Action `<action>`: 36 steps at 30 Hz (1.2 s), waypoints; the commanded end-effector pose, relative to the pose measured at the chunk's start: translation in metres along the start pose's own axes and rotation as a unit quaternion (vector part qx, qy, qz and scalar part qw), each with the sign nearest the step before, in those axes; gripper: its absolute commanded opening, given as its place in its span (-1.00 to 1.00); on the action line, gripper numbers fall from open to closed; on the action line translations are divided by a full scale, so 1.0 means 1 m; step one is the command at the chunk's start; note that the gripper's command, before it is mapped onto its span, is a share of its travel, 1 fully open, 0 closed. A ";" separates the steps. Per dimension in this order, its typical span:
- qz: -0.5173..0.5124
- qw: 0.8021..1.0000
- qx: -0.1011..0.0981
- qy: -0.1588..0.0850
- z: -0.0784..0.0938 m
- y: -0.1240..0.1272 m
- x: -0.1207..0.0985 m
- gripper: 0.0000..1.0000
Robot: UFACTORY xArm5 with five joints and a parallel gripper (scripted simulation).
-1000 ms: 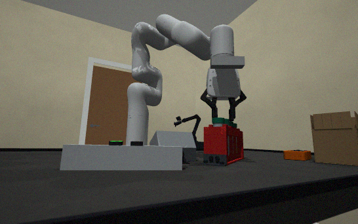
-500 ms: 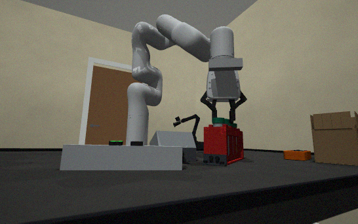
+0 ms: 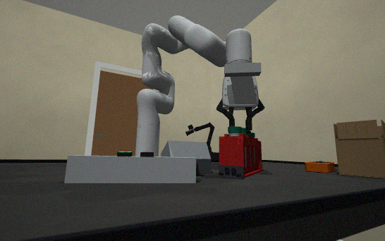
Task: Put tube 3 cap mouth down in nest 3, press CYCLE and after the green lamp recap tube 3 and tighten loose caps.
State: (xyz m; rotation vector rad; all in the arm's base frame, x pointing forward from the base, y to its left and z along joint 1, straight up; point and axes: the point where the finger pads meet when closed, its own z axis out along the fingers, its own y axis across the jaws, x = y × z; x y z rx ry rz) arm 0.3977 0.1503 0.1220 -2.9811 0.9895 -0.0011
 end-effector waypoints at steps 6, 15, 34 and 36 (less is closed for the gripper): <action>0.067 0.998 0.002 0.001 -0.001 -0.001 0.001 -1.00; 0.182 0.983 0.002 0.001 -0.001 -0.001 0.001 -1.00; 0.383 0.924 0.002 0.000 0.000 -0.001 0.001 -1.00; 0.383 0.924 0.002 0.000 0.000 -0.001 0.001 -0.08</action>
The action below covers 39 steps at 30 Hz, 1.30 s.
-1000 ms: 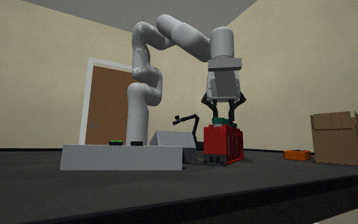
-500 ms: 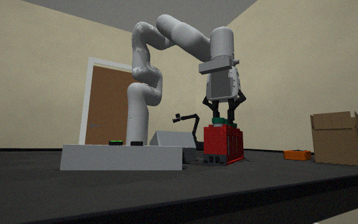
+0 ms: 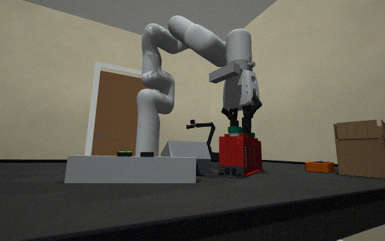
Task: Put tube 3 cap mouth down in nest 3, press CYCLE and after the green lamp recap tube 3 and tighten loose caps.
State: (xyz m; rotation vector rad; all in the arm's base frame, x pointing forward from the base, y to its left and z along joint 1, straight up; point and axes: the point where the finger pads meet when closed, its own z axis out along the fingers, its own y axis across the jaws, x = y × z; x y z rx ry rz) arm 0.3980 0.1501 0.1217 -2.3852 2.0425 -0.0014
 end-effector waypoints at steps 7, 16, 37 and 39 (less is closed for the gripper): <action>0.005 1.000 0.001 0.000 0.000 -0.001 0.000 -0.08; -0.075 0.997 0.001 0.000 -0.001 -0.001 -0.001 -0.08; -0.378 0.926 0.001 0.000 -0.001 -0.001 0.000 -0.08; -0.378 0.926 0.001 0.000 -0.001 -0.001 0.000 -0.08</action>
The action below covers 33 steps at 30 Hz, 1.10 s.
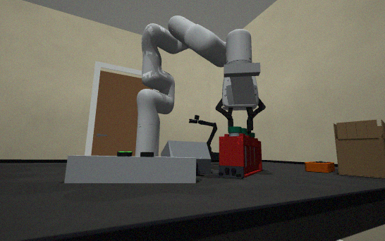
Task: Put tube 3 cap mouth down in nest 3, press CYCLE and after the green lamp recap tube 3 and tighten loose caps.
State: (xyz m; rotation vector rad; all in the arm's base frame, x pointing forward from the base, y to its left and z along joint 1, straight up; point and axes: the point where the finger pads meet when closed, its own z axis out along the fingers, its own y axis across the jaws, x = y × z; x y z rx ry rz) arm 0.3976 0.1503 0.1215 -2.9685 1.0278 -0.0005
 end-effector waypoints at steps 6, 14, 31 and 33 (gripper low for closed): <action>-0.013 1.000 0.002 0.001 -0.002 -0.001 0.001 -1.00; -0.013 1.000 0.002 0.001 -0.002 -0.001 0.001 -1.00; 0.202 0.979 0.002 0.001 -0.001 -0.001 0.001 -1.00; 0.235 0.972 0.002 0.001 -0.001 -0.001 0.001 -1.00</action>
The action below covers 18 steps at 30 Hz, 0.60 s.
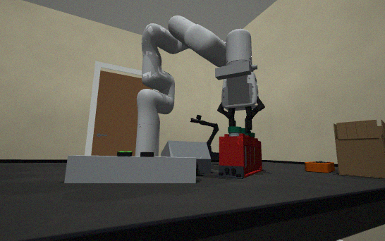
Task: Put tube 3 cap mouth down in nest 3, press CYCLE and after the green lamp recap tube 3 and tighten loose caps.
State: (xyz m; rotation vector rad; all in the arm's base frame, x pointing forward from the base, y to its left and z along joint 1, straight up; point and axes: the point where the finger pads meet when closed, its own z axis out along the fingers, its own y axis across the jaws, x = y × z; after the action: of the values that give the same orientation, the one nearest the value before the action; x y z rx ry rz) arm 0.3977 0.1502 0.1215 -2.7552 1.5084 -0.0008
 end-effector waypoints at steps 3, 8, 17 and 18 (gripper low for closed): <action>0.086 0.996 0.002 0.000 -0.001 -0.001 0.000 -1.00; 0.169 0.986 0.002 0.000 0.000 -0.001 0.000 -1.00; 0.211 0.978 0.002 0.000 0.000 -0.001 0.000 -0.08; 0.211 0.978 0.002 0.000 0.000 -0.001 0.000 -0.08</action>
State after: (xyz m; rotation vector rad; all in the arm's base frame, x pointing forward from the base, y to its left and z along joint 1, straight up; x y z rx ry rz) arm 0.3978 0.1504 0.1213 -2.3829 2.0453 -0.0012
